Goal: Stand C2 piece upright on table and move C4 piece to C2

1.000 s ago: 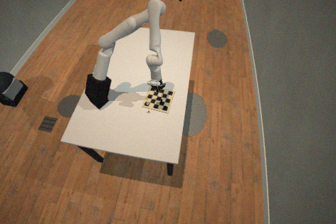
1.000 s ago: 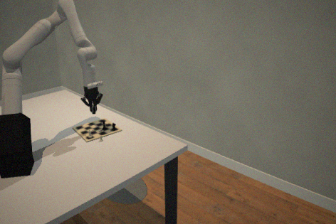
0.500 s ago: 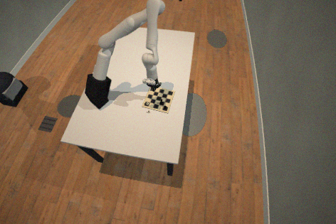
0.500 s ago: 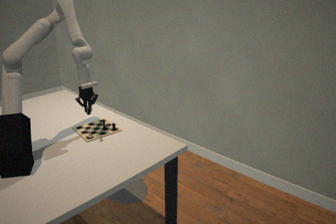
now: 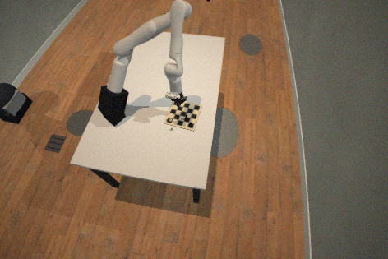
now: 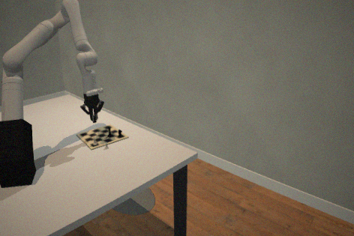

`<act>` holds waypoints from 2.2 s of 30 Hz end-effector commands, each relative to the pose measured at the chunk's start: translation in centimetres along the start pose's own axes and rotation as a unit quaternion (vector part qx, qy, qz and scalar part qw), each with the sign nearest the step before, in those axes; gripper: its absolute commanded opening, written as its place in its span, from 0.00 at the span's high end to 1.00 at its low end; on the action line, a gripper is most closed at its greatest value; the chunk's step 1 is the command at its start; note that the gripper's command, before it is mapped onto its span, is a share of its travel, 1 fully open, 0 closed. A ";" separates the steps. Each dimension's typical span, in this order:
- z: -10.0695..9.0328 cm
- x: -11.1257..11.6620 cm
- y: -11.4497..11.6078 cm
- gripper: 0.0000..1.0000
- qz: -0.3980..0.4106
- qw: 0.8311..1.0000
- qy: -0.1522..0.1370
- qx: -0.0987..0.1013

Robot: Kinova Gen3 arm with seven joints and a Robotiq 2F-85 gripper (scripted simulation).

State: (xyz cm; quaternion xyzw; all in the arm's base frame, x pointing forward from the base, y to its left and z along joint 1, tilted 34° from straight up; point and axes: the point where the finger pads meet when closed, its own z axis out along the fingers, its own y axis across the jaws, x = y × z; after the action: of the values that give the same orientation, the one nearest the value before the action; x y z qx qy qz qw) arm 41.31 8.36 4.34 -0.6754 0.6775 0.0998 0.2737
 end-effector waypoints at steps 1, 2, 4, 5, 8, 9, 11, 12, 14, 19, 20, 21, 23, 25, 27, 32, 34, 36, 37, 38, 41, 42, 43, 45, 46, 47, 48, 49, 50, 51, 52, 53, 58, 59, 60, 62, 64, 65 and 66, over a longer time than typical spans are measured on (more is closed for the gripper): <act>1.1 0.1 0.5 1.00 0.002 1.000 -0.001 -0.006; 1.5 0.1 0.5 1.00 0.002 1.000 -0.001 -0.006; 2.4 0.1 0.5 1.00 0.002 1.000 -0.001 -0.006; 2.4 0.1 0.5 1.00 0.002 1.000 -0.001 -0.006; 3.3 0.1 0.5 1.00 0.002 1.000 -0.001 -0.006; 3.7 0.1 0.5 1.00 0.002 1.000 -0.001 -0.006; 4.6 0.1 0.6 1.00 0.002 1.000 -0.001 -0.006; 5.0 0.1 0.6 1.00 0.002 1.000 -0.001 -0.006; 5.9 0.1 0.6 1.00 0.002 1.000 -0.001 -0.006; 7.5 0.1 0.6 1.00 0.002 1.000 -0.001 -0.006; 7.7 0.1 0.6 1.00 0.002 1.000 -0.001 -0.006; 7.9 0.1 0.7 1.00 0.002 1.000 -0.001 -0.006; 7.9 0.1 0.7 1.00 0.002 1.000 -0.001 -0.006; 8.2 0.1 0.7 1.00 0.002 1.000 -0.001 -0.006; 8.3 0.1 0.7 1.00 0.002 1.000 -0.001 -0.006; 8.4 0.1 0.7 1.00 0.002 1.000 -0.001 -0.006; 8.4 0.1 0.7 1.00 0.002 1.000 -0.001 -0.006; 8.4 0.1 0.7 1.00 0.002 1.000 -0.001 -0.006; 8.4 0.1 0.7 1.00 0.002 1.000 -0.001 -0.006; 8.4 0.1 0.7 1.00 0.002 1.000 -0.001 -0.006; 8.4 0.1 0.7 1.00 0.002 1.000 -0.001 -0.006; 8.4 0.1 0.7 1.00 0.002 1.000 -0.001 -0.006; 8.4 0.1 0.7 1.00 0.002 1.000 -0.001 -0.006; 8.4 0.1 0.7 1.00 0.002 1.000 -0.001 -0.006; 8.4 0.1 0.7 1.00 0.002 1.000 -0.001 -0.006; 8.4 0.1 0.7 1.00 0.002 1.000 -0.001 -0.006; 8.4 0.1 0.7 1.00 0.002 1.000 -0.001 -0.006; 8.4 0.1 0.7 1.00 0.002 1.000 -0.001 -0.006; 8.4 0.1 0.7 1.00 0.002 1.000 -0.001 -0.006; 8.4 0.1 0.7 1.00 0.002 1.000 -0.001 -0.006; 8.4 0.1 0.7 1.00 0.002 1.000 -0.001 -0.006; 8.4 0.1 0.7 1.00 0.002 1.000 -0.001 -0.006; 8.4 0.1 0.7 1.00 0.002 1.000 -0.001 -0.006; 8.4 0.1 0.7 1.00 0.002 1.000 -0.001 -0.006; 8.4 0.1 0.7 1.00 0.002 1.000 -0.001 -0.006; 8.4 0.1 0.7 1.00 0.002 1.000 -0.001 -0.006; 8.4 0.1 0.7 1.00 0.002 1.000 -0.001 -0.006; 8.4 0.1 0.7 1.00 0.002 1.000 -0.001 -0.006; 8.4 0.1 0.7 1.00 0.002 1.000 -0.001 -0.006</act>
State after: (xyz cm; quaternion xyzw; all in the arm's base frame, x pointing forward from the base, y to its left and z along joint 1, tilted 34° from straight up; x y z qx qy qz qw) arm 42.60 12.61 -2.87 -0.6758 0.6778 0.1056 0.2696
